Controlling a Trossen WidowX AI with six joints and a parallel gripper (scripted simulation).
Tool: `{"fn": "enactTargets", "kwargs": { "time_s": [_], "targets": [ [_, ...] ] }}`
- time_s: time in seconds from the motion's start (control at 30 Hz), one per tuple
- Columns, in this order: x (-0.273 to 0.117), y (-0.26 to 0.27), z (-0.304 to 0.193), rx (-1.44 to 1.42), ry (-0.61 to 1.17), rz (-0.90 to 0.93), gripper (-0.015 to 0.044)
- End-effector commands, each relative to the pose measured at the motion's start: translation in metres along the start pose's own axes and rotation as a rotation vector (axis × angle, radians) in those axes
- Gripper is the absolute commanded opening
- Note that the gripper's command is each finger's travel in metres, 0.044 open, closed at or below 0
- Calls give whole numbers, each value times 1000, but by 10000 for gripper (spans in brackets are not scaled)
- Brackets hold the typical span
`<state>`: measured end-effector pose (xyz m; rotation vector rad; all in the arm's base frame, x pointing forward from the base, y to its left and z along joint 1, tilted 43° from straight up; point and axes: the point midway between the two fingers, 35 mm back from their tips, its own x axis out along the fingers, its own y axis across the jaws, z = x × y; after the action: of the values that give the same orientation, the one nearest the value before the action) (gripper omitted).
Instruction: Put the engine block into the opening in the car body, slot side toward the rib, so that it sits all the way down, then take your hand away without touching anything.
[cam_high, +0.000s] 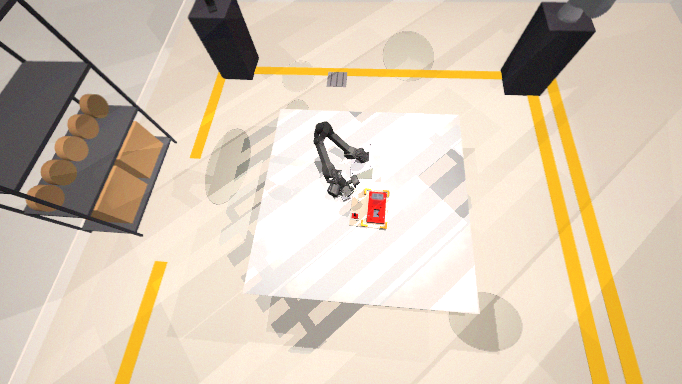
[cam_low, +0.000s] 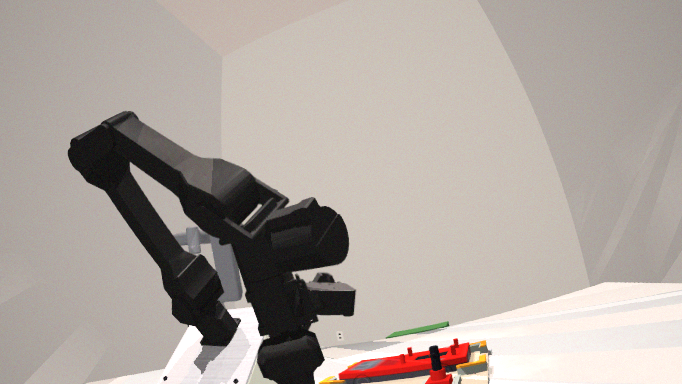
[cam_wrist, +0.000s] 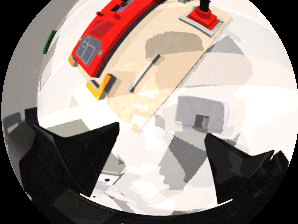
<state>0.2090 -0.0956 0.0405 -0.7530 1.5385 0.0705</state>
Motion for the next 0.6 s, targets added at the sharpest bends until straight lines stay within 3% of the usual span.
{"fn": "enactTargets", "kwargs": {
  "time_s": [0.0,0.2,0.57],
  "targets": [
    [-14,-5,10,-13,92,-109,440],
    [-33,-8,23,-38,166,-263,440],
    [-33,-11,34,-39,167,-268,440]
  ]
}}
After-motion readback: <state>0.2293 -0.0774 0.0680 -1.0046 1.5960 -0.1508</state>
